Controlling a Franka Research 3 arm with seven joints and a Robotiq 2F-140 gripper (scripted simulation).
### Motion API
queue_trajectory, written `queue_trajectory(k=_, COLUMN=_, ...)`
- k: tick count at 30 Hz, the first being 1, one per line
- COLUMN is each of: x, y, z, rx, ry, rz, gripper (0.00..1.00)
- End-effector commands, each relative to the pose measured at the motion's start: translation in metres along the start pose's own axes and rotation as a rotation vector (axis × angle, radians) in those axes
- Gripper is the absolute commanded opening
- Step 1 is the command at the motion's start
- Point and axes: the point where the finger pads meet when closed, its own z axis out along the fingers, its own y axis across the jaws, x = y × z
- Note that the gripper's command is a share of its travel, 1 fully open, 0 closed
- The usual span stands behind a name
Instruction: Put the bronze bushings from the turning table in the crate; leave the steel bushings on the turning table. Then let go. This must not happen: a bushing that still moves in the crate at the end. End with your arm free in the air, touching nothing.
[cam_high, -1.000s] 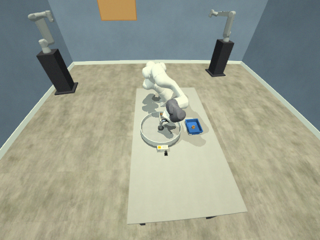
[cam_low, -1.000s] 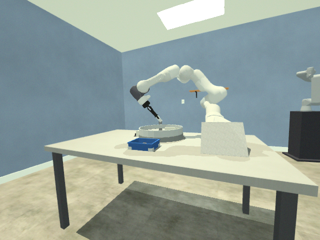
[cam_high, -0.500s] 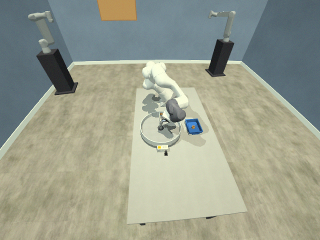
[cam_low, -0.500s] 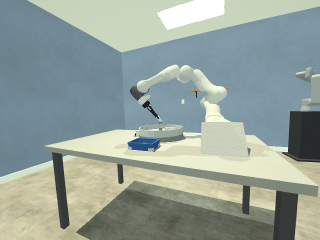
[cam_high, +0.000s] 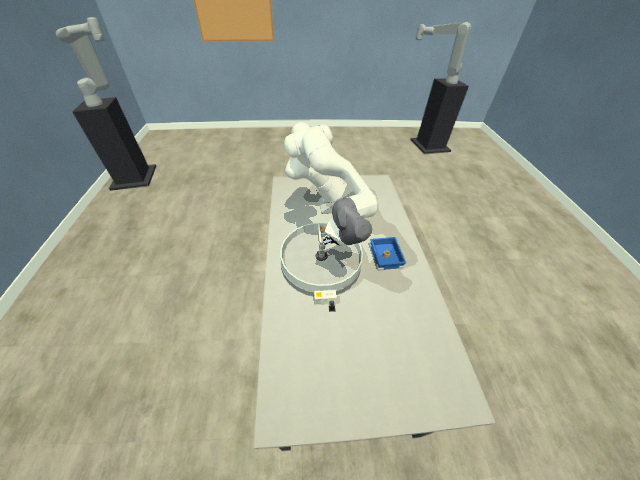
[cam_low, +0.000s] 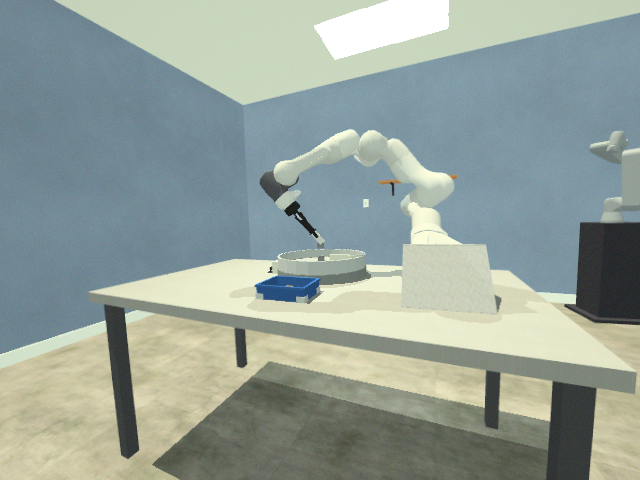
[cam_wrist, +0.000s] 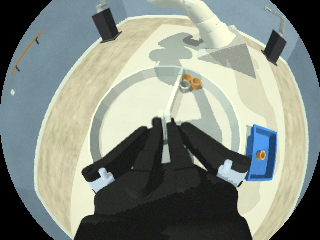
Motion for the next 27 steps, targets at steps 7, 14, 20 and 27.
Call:
queue_trajectory(k=7, x=0.001, y=0.002, z=0.0, rx=-0.001, ry=0.004, rz=-0.003, gripper=0.0)
queue_trajectory(k=14, x=0.001, y=0.002, z=0.0, rx=-0.001, ry=0.004, rz=-0.003, gripper=0.0)
queue_trajectory(k=20, x=0.001, y=0.002, z=0.0, rx=-0.001, ry=0.004, rz=-0.003, gripper=0.0)
queue_trajectory(k=27, x=-0.012, y=0.004, z=0.018, rx=-0.001, ry=0.004, rz=-0.003, gripper=0.0)
